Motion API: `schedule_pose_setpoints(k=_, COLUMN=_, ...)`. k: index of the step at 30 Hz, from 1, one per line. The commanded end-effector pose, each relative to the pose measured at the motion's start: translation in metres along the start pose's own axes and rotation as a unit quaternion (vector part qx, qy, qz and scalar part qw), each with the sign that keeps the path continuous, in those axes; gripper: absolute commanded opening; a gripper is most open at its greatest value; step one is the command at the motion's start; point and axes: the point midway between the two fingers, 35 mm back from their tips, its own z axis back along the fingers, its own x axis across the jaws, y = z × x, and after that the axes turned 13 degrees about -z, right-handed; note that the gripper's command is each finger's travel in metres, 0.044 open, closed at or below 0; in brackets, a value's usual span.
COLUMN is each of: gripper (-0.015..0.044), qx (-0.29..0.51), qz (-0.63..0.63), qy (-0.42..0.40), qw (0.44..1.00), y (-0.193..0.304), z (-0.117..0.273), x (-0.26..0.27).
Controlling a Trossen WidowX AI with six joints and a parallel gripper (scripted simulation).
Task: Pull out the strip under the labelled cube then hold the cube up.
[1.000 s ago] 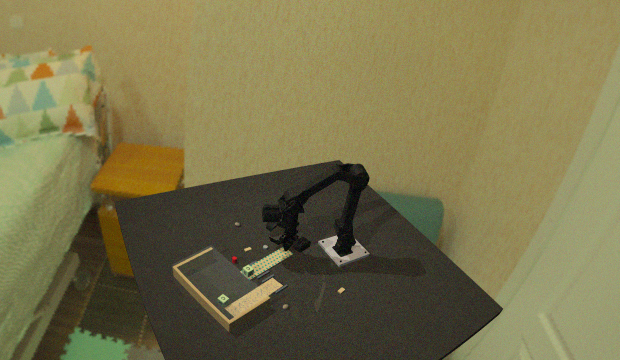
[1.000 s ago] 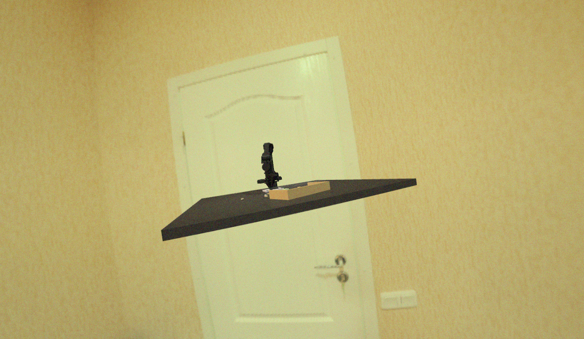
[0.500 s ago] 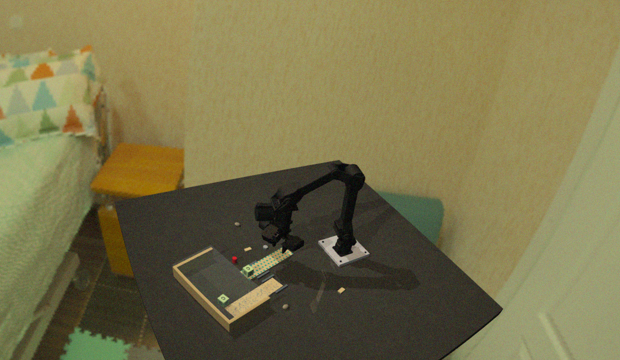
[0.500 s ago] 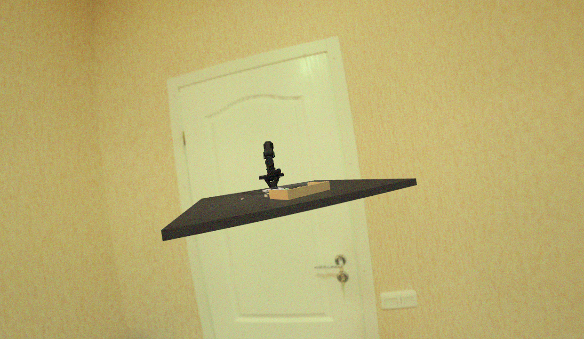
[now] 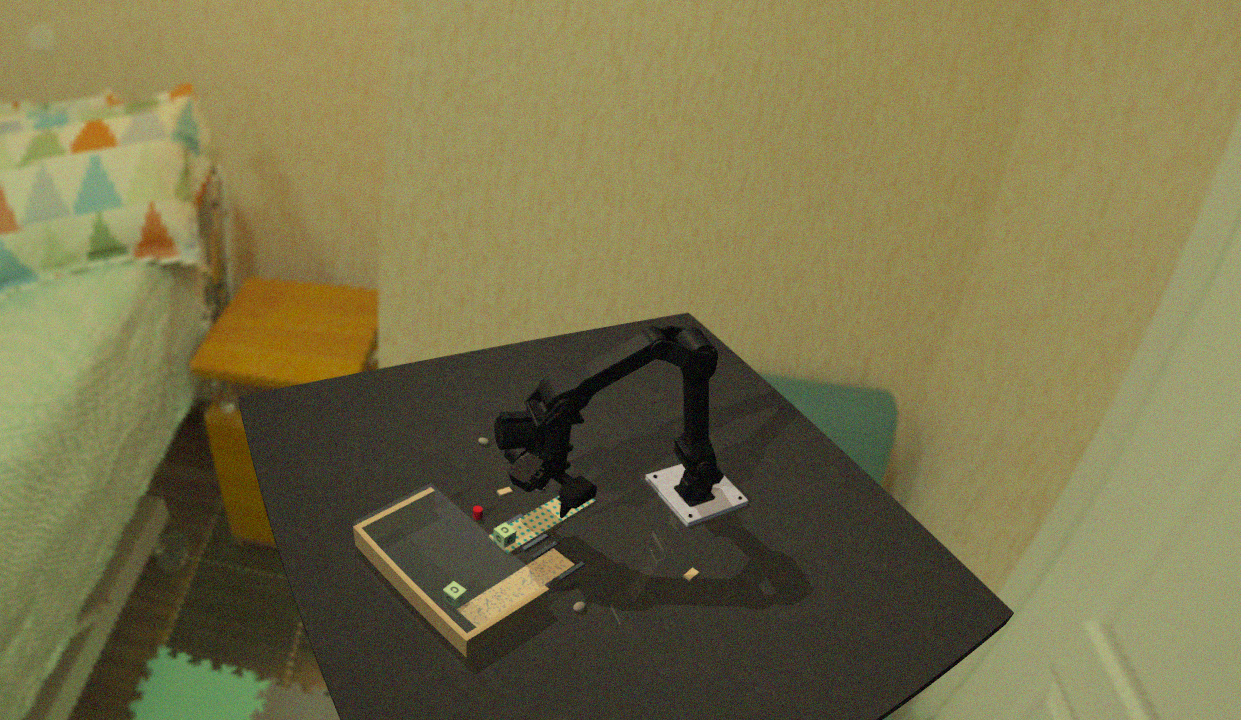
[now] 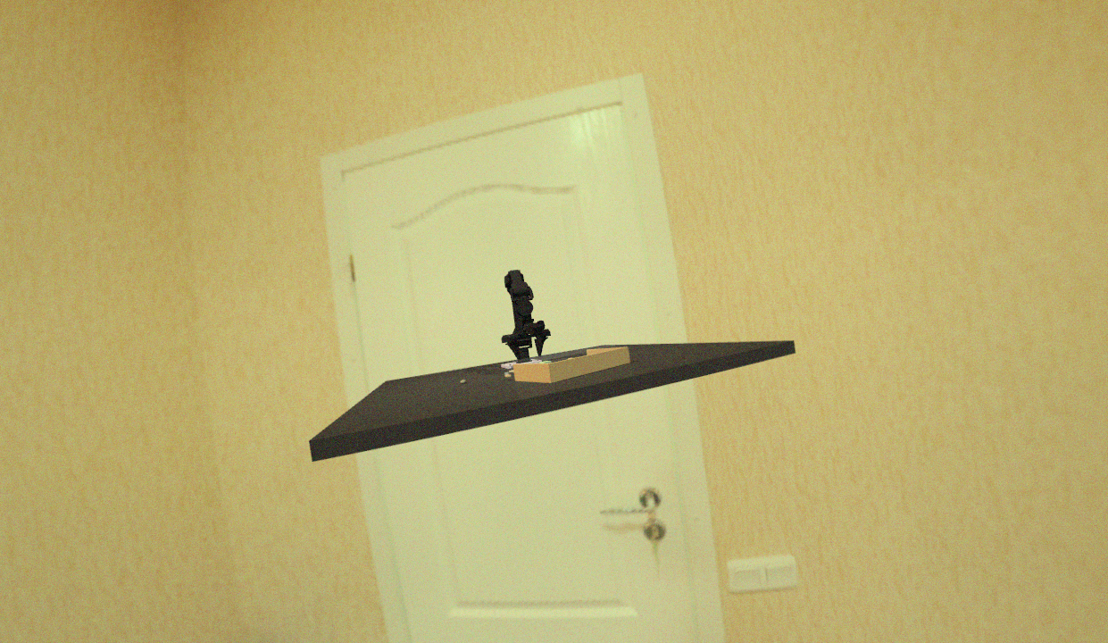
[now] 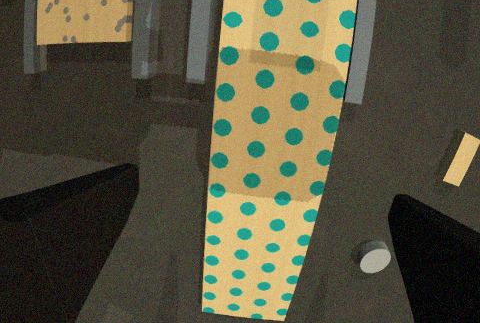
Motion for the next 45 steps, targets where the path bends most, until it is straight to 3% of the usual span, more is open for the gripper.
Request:
schedule_pose_setpoints(k=1, gripper=0.044, qx=-0.003, qz=-0.002, qy=0.001, qw=1.0, y=-0.014, z=0.003, x=0.003)
schedule_pose_setpoints(k=25, gripper=0.044, qx=-0.006, qz=-0.002, qy=0.001, qw=1.0, y=-0.1, z=0.02, x=0.021)
schedule_pose_setpoints(k=32, gripper=0.0256, qx=-0.006, qz=-0.002, qy=0.001, qw=1.0, y=-0.101, z=0.012, x=0.021)
schedule_pose_setpoints(k=45, gripper=0.025, qx=-0.006, qz=-0.002, qy=0.001, qw=1.0, y=-0.101, z=-0.009, x=0.021)
